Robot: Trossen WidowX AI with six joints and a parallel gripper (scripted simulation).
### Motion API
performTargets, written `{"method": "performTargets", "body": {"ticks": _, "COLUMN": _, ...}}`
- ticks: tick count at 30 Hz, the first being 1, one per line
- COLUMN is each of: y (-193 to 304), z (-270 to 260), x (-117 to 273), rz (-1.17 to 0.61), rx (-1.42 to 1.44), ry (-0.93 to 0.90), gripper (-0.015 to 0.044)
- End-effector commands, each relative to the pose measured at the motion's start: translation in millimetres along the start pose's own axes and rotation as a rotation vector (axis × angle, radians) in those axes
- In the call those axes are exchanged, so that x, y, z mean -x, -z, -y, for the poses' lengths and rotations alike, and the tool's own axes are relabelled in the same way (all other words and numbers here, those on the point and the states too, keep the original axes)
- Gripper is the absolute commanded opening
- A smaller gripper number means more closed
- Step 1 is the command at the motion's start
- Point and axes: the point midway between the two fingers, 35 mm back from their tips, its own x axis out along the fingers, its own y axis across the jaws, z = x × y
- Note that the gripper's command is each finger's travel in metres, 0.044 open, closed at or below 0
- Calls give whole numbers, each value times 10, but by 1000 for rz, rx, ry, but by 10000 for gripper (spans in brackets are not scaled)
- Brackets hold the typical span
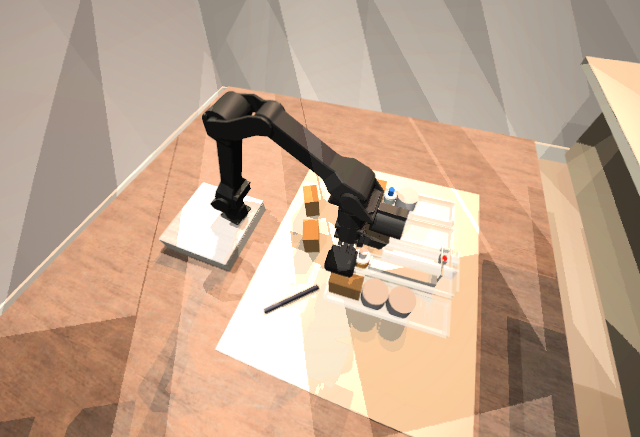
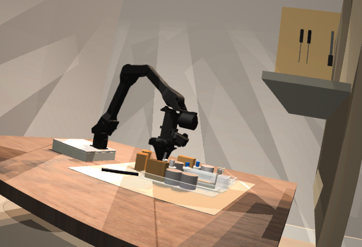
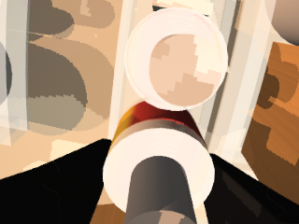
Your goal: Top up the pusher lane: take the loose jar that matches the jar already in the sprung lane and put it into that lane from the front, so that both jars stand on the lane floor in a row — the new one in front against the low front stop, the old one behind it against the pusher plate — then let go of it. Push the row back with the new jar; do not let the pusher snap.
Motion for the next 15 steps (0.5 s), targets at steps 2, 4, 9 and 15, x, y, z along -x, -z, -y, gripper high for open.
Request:
{"method": "performTargets", "body": {"ticks": 2, "y": -87, "z": 11, "x": 36, "rz": 31, "rx": -4, "ry": 5, "gripper": 0}}
{"method": "performTargets", "body": {"ticks": 4, "y": -90, "z": 11, "x": 36, "rz": 31, "rx": -4, "ry": 5, "gripper": 0}}
{"method": "performTargets", "body": {"ticks": 9, "y": -96, "z": 11, "x": 36, "rz": 31, "rx": -4, "ry": 5, "gripper": 0}}
{"method": "performTargets", "body": {"ticks": 15, "y": -102, "z": 11, "x": 34, "rz": 31, "rx": -4, "ry": 5, "gripper": 0}}
